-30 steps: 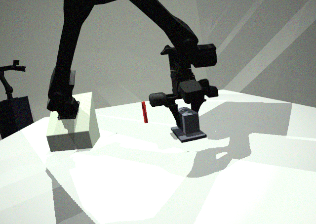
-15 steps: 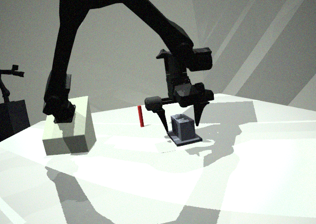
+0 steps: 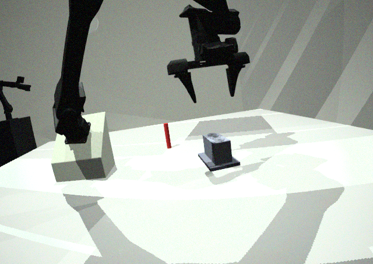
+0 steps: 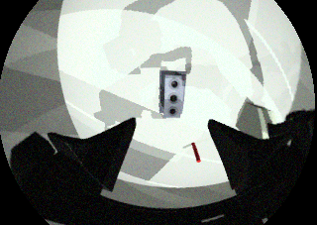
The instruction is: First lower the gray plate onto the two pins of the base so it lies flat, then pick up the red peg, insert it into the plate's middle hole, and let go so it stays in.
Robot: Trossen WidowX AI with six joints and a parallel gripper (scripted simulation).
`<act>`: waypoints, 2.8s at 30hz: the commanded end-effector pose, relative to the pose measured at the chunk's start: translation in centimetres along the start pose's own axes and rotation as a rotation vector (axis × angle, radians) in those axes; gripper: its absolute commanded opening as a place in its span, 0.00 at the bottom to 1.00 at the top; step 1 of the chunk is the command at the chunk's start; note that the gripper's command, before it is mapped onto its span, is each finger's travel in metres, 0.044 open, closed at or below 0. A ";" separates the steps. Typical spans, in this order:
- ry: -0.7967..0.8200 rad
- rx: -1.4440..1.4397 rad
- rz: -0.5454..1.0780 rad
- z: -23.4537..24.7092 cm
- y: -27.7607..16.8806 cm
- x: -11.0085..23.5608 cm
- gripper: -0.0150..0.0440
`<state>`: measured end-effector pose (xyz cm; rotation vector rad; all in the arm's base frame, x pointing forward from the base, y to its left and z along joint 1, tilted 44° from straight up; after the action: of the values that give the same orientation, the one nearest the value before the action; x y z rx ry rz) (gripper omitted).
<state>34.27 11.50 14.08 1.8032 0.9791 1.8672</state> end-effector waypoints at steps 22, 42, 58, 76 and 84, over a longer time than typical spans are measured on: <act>-0.026 0.458 0.019 -9.6 -19.0 -1.9 1.00; -0.026 0.456 0.018 -9.7 -19.2 -6.1 1.00; -0.026 0.456 0.017 -9.9 -19.3 -8.7 1.00; -0.026 0.456 0.016 -10.0 -19.3 -10.0 0.64; -0.026 0.456 0.016 -10.0 -19.3 -10.0 0.32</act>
<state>21.77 15.72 -5.90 2.0839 1.4681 1.7218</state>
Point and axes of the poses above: the point midway between the two fingers, 35 mm back from their tips, its own x axis back along the fingers, its own z axis across the jaws, y = z × x, the point moved 8 cm from there along x, back along the fingers, and after that the axes turned 2 degrees about x, right-handed, at the moved point
